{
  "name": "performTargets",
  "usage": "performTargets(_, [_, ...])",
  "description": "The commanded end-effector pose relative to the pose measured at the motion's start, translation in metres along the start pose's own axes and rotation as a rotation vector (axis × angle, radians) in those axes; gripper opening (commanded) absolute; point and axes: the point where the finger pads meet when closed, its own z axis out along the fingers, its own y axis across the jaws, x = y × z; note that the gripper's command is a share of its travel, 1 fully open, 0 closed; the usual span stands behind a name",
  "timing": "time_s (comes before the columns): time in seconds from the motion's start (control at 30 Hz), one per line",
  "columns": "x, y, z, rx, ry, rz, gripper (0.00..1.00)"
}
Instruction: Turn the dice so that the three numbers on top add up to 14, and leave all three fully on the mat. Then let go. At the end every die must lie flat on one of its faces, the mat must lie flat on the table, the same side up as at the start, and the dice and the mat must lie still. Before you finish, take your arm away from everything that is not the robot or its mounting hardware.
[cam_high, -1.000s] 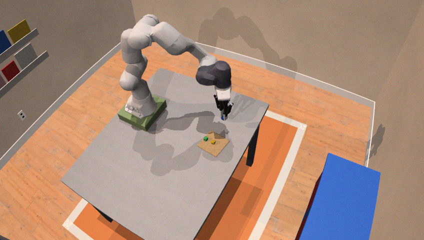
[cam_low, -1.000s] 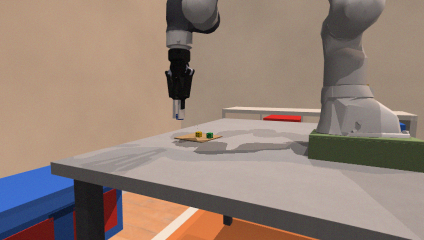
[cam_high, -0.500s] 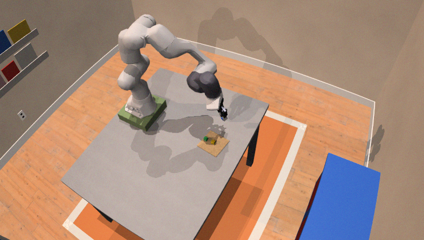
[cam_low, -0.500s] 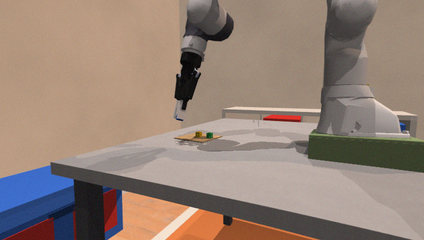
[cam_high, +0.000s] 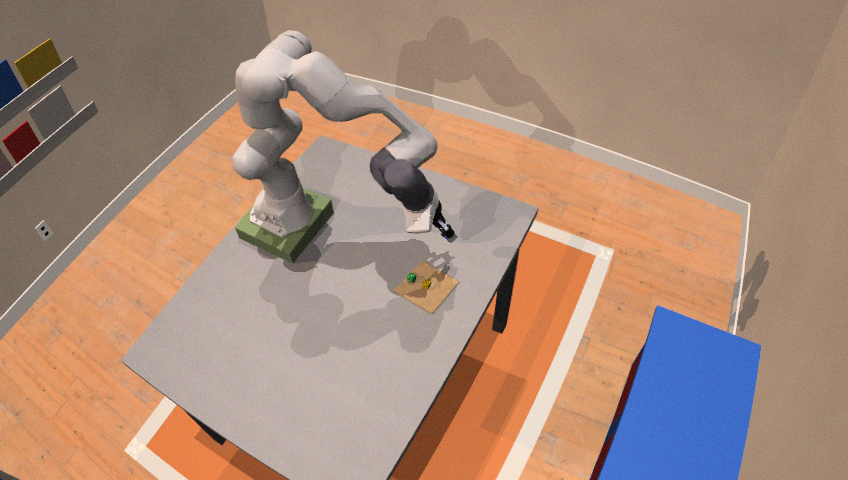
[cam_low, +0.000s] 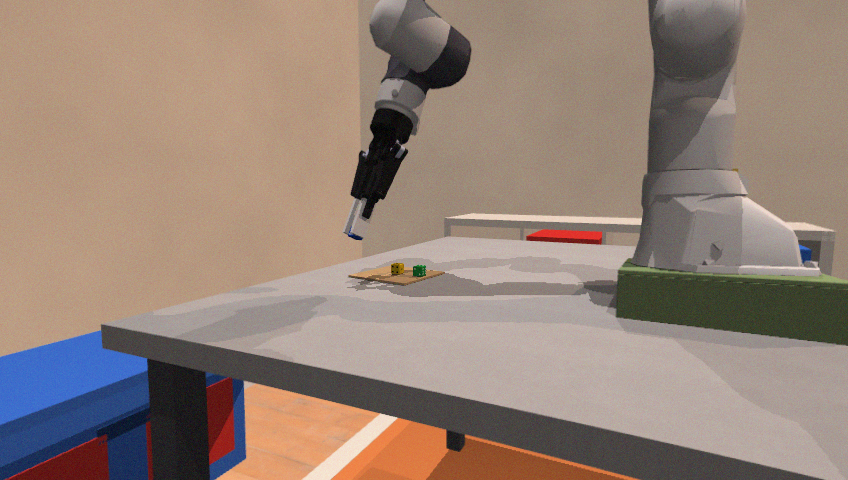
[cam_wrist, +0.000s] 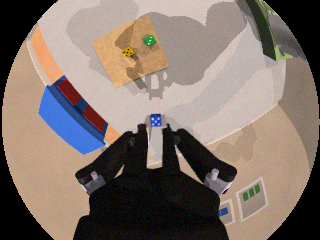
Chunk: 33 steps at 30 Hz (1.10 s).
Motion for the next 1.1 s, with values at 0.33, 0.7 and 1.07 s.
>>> performTargets(0.33, [0.005, 0.004, 0.003, -0.022, -0.196, -0.141, 0.09])
performTargets(0.7, [0.009, 0.004, 0.004, -0.032, -0.322, -0.140, 0.09])
performTargets(1.07, [0.012, 0.003, 0.004, -0.041, -0.469, -0.139, 0.09])
